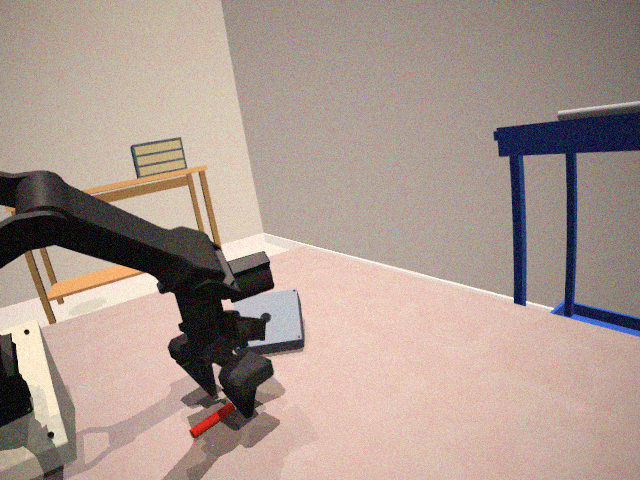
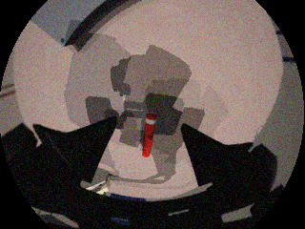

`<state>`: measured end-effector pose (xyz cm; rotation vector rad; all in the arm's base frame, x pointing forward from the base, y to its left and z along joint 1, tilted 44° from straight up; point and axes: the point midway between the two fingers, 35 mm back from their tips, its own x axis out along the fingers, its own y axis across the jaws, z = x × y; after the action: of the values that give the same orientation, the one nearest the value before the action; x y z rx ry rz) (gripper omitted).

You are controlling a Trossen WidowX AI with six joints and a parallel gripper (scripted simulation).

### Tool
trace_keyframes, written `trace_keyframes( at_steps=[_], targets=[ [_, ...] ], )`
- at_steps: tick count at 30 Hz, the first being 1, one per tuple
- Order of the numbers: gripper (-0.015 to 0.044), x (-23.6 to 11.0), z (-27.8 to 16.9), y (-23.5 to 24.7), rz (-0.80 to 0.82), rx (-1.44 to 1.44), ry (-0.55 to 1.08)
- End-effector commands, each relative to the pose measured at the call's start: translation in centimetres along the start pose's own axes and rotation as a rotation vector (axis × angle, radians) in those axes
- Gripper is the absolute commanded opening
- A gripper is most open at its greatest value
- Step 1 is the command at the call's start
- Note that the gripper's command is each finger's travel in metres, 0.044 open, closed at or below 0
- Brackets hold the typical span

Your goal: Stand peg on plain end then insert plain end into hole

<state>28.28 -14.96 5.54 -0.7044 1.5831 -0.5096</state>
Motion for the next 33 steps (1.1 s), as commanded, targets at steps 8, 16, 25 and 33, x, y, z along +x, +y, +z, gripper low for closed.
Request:
trace_keyframes(
  at_steps=[8,16,25,33],
  targets=[
    [0.0256,0.45,-0.14,-0.04,-0.005,-0.006,0.004],
    [0.011,0.45,-0.14,-0.04,-0.005,-0.006,0.004],
    [0.0097,0.45,-0.14,-0.04,-0.005,-0.006,0.004],
    [0.0051,0.45,-0.14,-0.04,-0.005,-0.006,0.004]
  ],
)
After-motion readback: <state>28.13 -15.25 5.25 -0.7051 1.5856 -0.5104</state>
